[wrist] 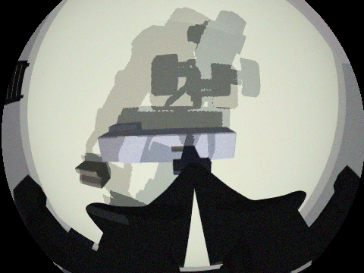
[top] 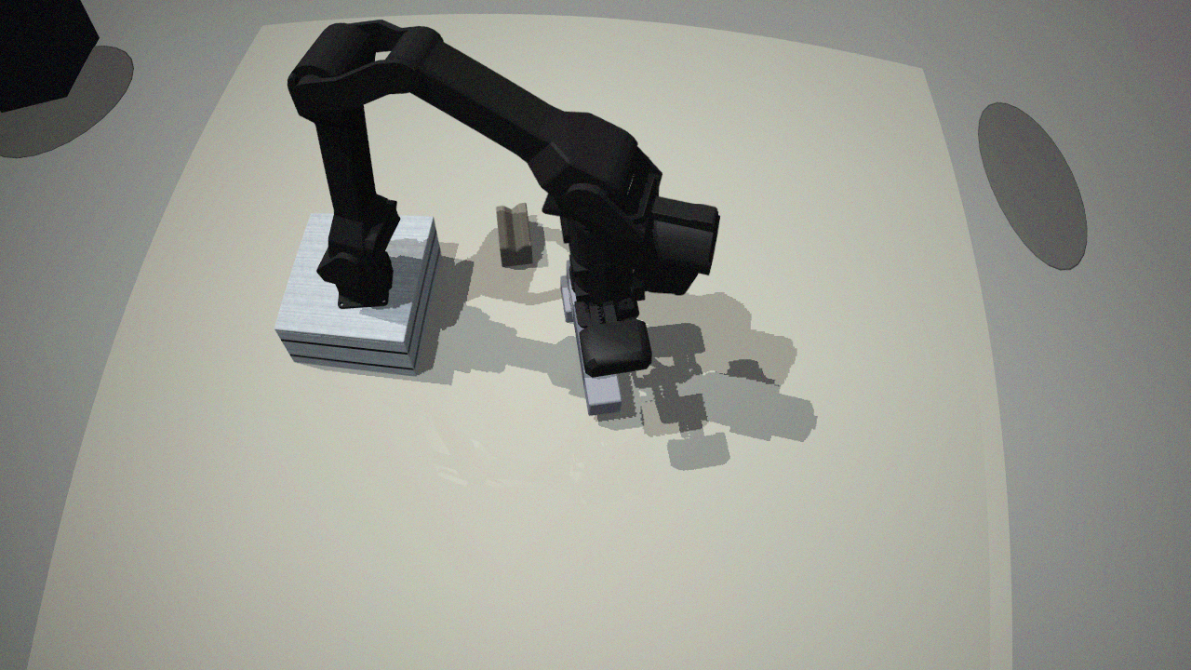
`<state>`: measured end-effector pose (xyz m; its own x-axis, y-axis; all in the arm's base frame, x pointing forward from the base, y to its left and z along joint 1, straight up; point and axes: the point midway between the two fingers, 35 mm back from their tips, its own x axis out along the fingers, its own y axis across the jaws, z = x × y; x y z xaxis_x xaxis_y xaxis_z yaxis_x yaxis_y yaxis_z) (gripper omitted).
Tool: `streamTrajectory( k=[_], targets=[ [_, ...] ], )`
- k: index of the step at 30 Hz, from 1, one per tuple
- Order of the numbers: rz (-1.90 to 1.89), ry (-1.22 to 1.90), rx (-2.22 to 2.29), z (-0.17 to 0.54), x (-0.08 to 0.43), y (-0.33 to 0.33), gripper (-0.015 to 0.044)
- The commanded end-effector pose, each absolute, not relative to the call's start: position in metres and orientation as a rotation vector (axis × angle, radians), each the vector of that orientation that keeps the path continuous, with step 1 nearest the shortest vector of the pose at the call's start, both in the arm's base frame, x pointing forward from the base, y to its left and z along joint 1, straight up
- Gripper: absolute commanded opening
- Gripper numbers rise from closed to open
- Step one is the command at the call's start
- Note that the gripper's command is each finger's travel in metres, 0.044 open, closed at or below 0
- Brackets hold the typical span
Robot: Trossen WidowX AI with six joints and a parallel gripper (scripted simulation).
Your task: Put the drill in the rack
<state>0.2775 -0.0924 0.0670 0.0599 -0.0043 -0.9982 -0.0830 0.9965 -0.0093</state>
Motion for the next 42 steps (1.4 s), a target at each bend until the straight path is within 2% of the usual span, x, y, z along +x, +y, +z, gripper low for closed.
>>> streamTrajectory(
  k=[1,23,33,39,40,42],
  targets=[
    [0.061,1.547,-0.068,0.05,0.271,-0.094,0.0],
    [0.061,1.547,-0.068,0.036,0.271,-0.095,0.0],
    [0.061,1.546,-0.068,0.114,0.278,-0.095,0.0263],
    [0.137,1.537,-0.14,0.102,0.283,-0.084,0.042],
    [0.192,1.533,-0.196,0.097,0.285,-0.076,0.044],
    [0.35,1.513,-0.355,0.085,0.288,-0.053,0.044]
  ],
)
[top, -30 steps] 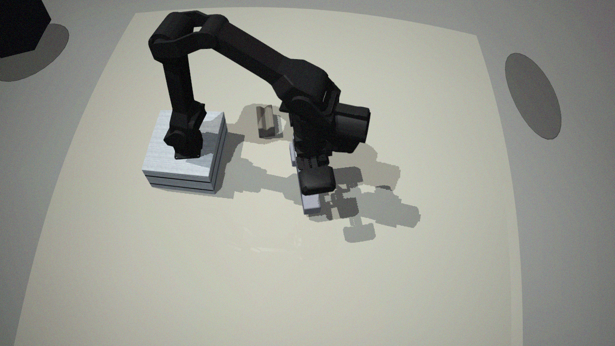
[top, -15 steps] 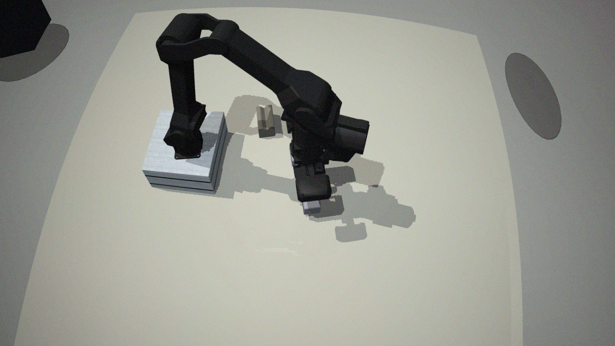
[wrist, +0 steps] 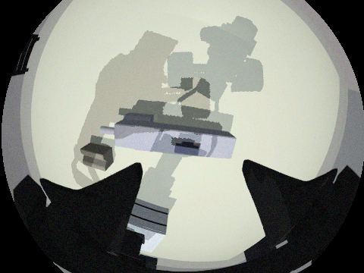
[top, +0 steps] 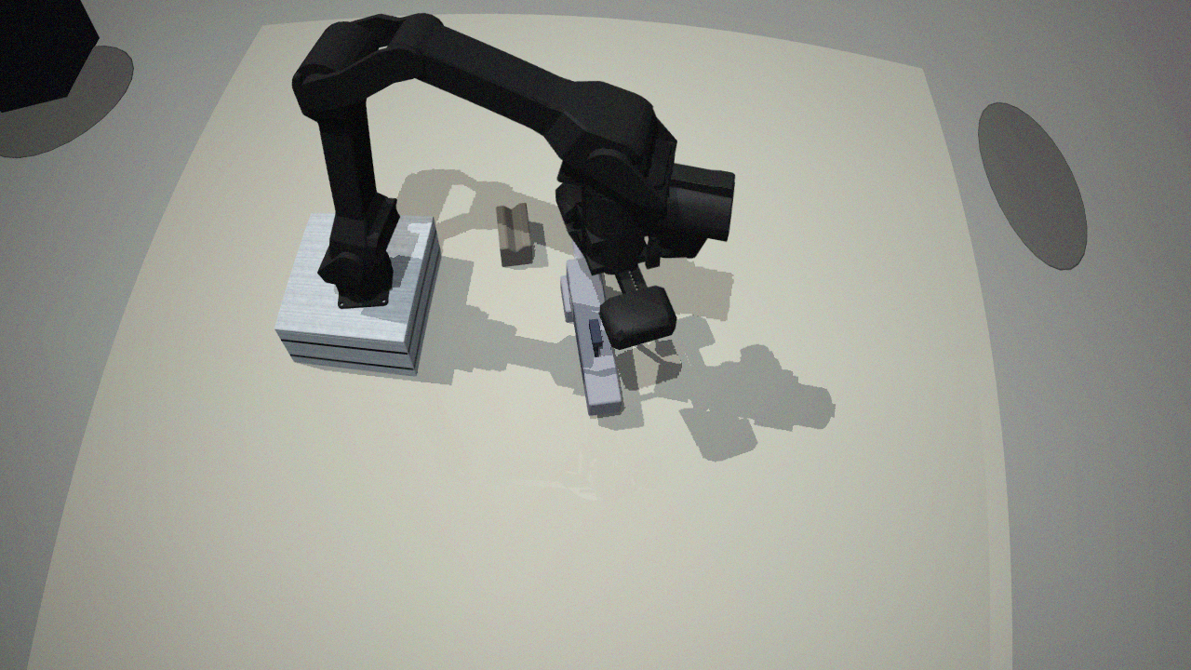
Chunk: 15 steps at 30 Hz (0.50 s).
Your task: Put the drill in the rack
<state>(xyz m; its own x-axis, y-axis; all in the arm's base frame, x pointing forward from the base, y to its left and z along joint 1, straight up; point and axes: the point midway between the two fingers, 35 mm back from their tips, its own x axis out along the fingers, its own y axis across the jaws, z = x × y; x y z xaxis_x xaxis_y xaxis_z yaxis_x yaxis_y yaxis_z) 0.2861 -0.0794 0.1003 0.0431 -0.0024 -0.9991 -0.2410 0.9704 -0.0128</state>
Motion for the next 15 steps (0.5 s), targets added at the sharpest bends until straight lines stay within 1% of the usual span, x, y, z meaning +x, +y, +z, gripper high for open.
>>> streamTrajectory(
  k=[1,6,10,15],
  targets=[
    [0.446,1.495,-0.452,0.078,0.288,-0.039,0.044],
    [0.902,1.346,-0.912,0.044,0.279,0.028,0.044],
    [1.21,1.177,-1.223,0.023,0.265,0.067,0.044],
    [1.258,1.145,-1.272,0.02,0.262,0.073,0.044]
  ],
)
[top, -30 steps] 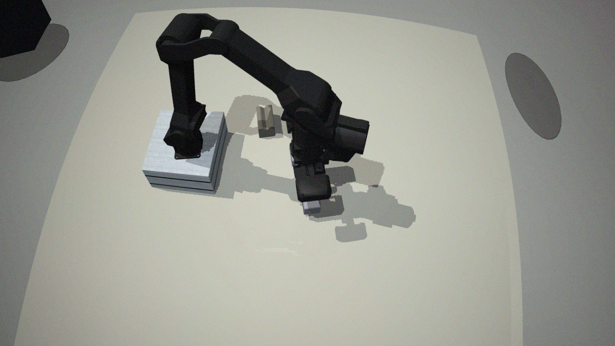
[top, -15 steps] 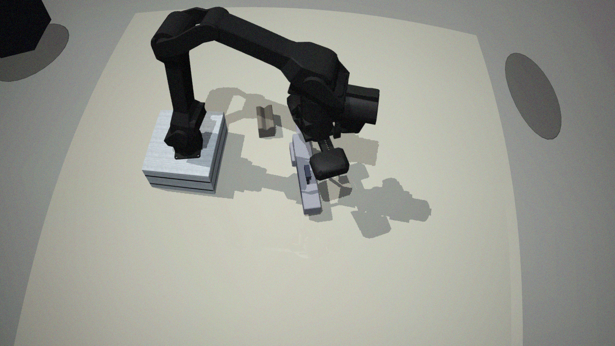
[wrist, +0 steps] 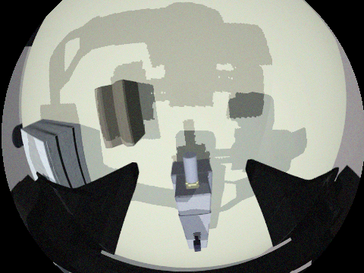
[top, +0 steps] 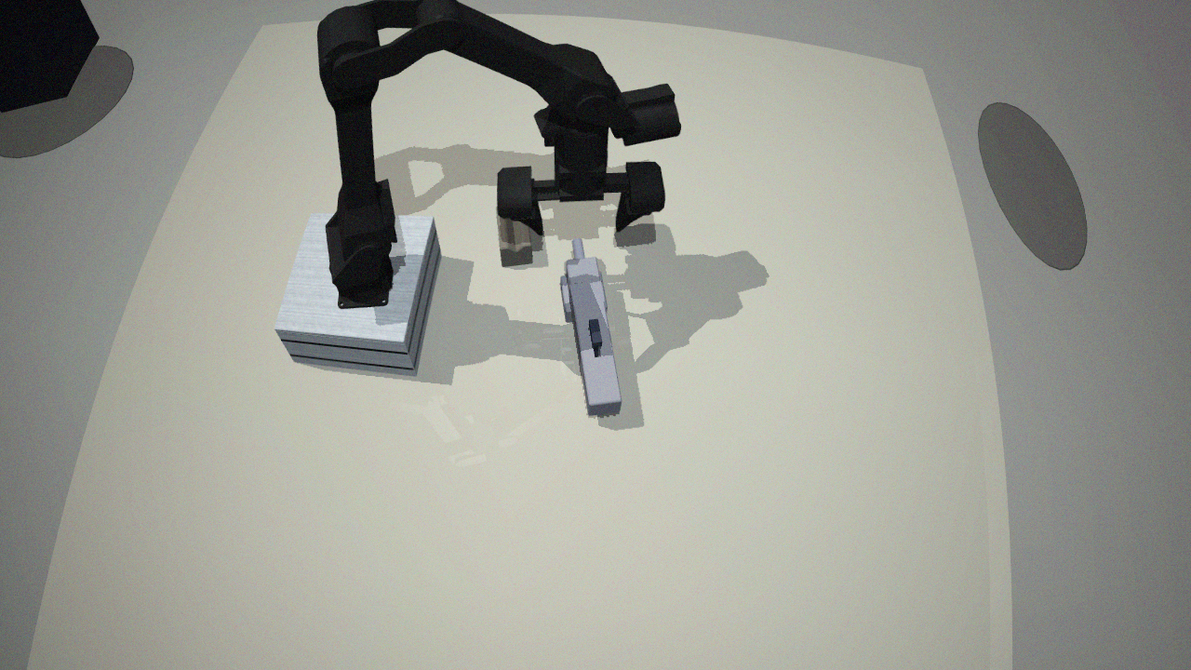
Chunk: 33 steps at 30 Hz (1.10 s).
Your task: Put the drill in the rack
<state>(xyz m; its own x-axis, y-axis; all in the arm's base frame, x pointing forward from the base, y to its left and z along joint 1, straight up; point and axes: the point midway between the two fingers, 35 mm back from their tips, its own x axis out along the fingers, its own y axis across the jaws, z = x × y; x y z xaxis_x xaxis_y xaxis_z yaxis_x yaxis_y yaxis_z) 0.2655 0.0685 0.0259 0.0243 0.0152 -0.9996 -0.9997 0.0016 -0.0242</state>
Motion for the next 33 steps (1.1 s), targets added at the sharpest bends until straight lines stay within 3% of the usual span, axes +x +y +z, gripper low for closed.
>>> streamTrajectory(
  k=[1,33],
  targets=[
    [1.258,1.145,-1.272,0.02,0.262,0.073,0.044],
    [1.258,1.145,-1.272,-0.01,0.265,0.066,0.044]
  ],
)
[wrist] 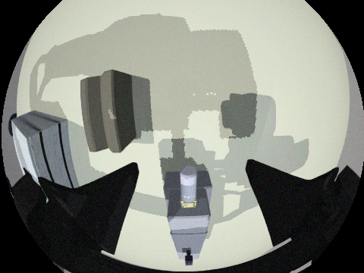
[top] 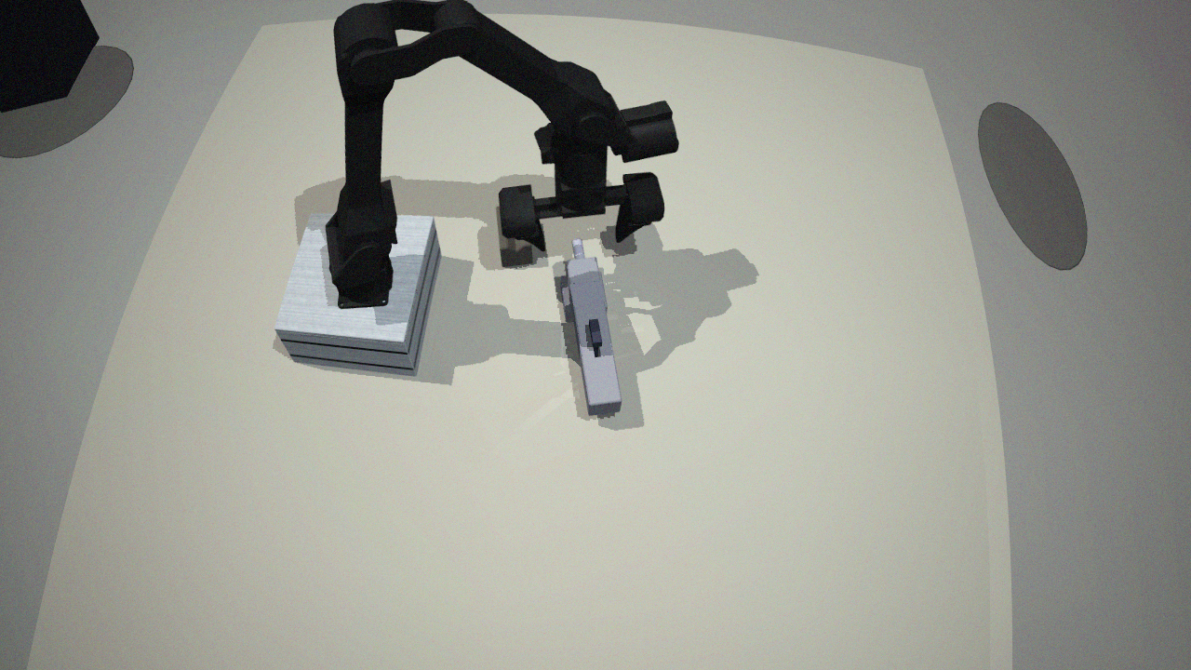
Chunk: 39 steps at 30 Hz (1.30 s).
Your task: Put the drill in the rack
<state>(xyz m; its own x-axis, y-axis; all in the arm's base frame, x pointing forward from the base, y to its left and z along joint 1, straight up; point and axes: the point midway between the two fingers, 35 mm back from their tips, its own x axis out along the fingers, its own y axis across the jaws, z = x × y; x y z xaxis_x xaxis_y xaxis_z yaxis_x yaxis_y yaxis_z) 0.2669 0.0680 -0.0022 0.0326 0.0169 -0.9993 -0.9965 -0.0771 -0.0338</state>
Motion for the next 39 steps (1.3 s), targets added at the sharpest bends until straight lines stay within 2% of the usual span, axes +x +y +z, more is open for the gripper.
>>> streamTrajectory(
  k=[1,20,36,39],
  targets=[
    [1.258,1.145,-1.272,-0.011,0.265,0.065,0.044],
    [1.258,1.146,-1.273,-0.032,0.264,0.059,0.044],
    [1.251,1.14,-1.269,-0.029,0.266,0.06,0.002],
    [1.251,1.14,-1.269,-0.029,0.266,0.06,0.0]
  ],
)
